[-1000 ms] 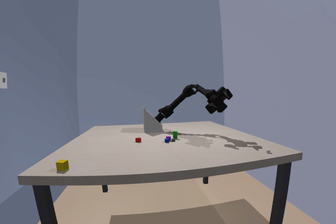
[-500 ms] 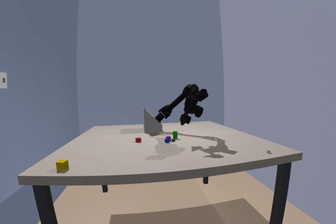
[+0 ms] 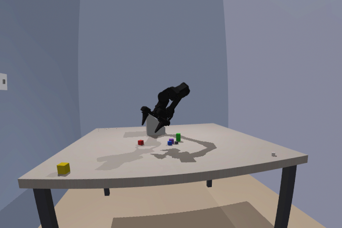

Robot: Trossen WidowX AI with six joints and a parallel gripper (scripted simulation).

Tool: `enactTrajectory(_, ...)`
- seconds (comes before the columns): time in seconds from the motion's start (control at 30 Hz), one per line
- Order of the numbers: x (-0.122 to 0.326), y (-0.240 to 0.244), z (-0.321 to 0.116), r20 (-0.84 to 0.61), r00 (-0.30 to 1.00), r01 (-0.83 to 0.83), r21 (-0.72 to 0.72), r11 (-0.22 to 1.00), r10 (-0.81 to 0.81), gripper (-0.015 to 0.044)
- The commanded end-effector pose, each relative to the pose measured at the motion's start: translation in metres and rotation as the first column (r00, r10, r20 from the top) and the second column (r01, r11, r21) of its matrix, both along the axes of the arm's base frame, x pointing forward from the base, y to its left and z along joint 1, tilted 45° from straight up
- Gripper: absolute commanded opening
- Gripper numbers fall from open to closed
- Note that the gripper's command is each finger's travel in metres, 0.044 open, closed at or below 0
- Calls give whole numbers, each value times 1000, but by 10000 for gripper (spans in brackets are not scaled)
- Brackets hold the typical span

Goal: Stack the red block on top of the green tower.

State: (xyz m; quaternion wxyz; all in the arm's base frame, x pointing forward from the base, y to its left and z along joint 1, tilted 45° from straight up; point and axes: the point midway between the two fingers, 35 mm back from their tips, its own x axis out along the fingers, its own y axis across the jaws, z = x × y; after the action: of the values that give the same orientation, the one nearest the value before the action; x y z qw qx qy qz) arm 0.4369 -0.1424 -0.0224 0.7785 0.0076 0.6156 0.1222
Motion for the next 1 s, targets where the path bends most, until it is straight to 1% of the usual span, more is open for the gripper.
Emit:
enactTrajectory(0.0, -24, -8, -24, -132, 979, 173, 136, 975, -155, 440)
enactTrajectory(0.1, -49, -16, -43, -283, 913, 363, 241, 900, -293, 440)
enactTrajectory(0.2, -73, -21, -58, -445, 804, 551, 304, 777, -395, 440)
enactTrajectory(0.3, -96, -23, -69, -607, 654, 722, 321, 614, -451, 440)
enactTrajectory(0.37, -105, -23, -72, -673, 581, 785, 313, 535, -459, 440)
enactTrajectory(0.63, -106, -21, -70, -681, 571, 792, 311, 525, -459, 440)
enactTrajectory(0.87, -103, 4, -96, -681, 572, 792, 312, 524, -458, 440)
enactTrajectory(0.97, -104, 8, -100, -681, 572, 792, 312, 524, -458, 440)
